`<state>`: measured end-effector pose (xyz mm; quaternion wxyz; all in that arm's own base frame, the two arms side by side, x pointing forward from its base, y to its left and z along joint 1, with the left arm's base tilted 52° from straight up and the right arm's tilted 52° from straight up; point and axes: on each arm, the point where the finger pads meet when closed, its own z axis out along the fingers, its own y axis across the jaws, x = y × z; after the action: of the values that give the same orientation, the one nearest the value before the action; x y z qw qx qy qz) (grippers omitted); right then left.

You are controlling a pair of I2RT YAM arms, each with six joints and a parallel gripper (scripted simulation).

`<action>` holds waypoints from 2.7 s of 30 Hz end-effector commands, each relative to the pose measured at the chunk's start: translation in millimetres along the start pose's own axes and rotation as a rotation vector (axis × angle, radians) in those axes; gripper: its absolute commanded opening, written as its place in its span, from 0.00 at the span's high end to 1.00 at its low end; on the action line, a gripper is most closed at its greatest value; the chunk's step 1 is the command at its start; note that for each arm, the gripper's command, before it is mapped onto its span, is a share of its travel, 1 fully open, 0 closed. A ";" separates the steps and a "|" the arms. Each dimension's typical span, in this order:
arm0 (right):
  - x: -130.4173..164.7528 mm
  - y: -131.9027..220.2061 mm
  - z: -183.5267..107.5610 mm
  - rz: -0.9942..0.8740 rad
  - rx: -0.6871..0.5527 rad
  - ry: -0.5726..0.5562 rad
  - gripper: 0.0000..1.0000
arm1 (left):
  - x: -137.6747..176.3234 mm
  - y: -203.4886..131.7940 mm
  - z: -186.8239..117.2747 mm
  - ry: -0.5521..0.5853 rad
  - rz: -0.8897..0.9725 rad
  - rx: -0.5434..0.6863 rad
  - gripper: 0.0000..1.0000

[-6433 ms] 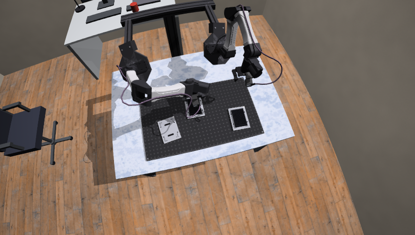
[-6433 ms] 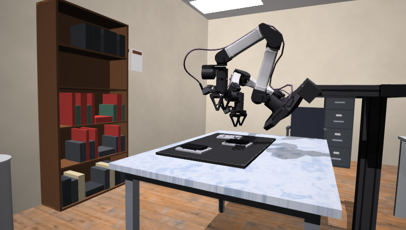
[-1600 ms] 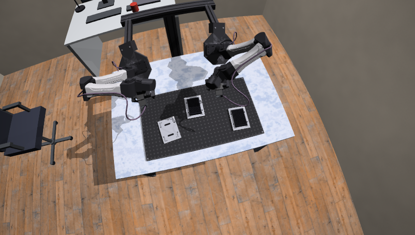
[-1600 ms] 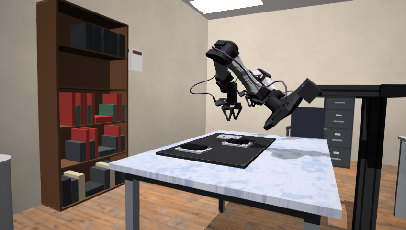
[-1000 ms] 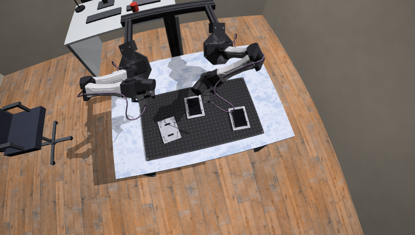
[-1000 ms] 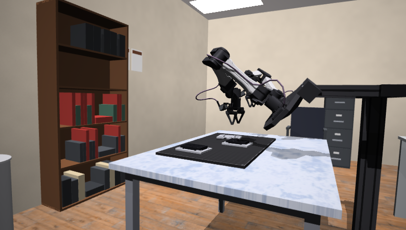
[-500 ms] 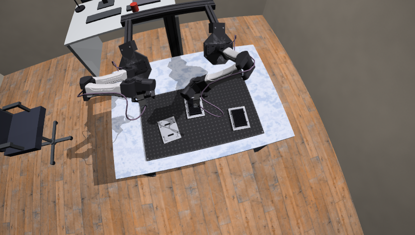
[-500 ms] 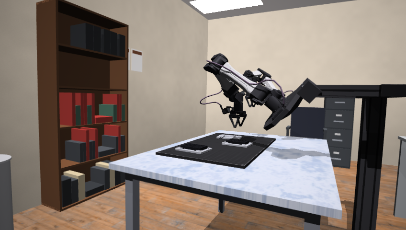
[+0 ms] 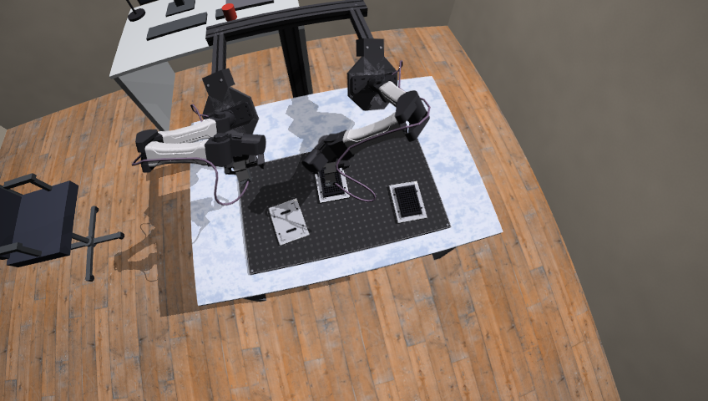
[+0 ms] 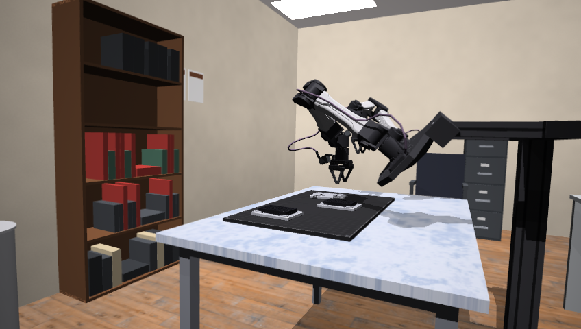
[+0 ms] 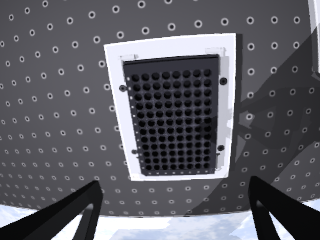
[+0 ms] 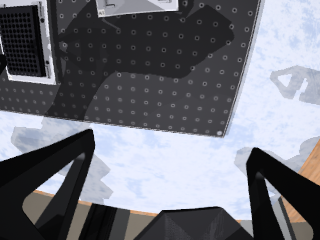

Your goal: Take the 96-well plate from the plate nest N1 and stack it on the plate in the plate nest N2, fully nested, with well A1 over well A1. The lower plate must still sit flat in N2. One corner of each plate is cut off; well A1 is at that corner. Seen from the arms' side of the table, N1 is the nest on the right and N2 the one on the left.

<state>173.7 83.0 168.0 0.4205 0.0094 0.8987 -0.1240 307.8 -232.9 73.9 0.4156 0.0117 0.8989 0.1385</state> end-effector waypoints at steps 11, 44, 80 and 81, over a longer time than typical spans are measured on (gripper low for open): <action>-0.1 -1.4 -0.6 -0.004 0.006 -0.001 0.00 | 3.9 3.1 16.5 0.014 0.001 -0.014 0.00; -0.1 -1.4 -0.6 -0.004 0.006 -0.001 0.00 | 3.9 2.0 64.8 0.014 0.000 -0.012 0.00; -0.1 -1.4 -0.6 -0.004 0.006 -0.001 0.00 | -3.8 -3.5 91.0 -0.007 -0.006 0.004 0.00; -0.1 -1.4 -0.6 -0.004 0.006 -0.001 0.00 | -3.8 -3.4 91.0 -0.007 -0.006 0.004 0.00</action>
<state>173.7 83.0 168.0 0.4205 0.0094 0.8987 -0.1240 379.2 -212.8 18.1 0.4182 0.0075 0.8977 0.1384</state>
